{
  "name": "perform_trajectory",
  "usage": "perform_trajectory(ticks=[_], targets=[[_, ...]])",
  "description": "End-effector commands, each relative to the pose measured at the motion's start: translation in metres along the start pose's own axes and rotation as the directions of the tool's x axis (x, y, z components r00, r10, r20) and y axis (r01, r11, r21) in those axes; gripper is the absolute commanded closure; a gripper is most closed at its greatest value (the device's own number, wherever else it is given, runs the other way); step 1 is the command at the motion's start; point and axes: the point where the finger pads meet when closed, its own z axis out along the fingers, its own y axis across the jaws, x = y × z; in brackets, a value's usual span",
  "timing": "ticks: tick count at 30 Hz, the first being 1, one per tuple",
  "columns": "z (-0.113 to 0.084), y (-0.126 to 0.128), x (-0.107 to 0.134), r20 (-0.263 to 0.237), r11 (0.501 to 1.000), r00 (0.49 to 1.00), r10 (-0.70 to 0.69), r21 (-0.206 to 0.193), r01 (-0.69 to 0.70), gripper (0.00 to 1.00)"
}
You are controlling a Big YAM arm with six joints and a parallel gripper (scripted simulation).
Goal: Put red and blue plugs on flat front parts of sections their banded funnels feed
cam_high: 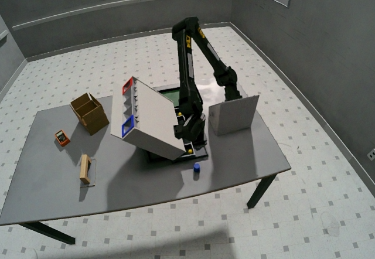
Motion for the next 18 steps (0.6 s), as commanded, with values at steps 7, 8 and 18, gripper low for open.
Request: perform_trajectory(ticks=[7,8,18], targets=[[0.016,0.041,-0.020,-0.054,0.999,0.998,0.045,-0.017,-0.046,0.37],[0.017,0.044,-0.020,-0.058,0.999,0.997,0.045,-0.017,-0.046,0.37],[0.014,0.051,-0.026,-0.060,0.998,0.997,0.053,-0.030,-0.054,0.37]])
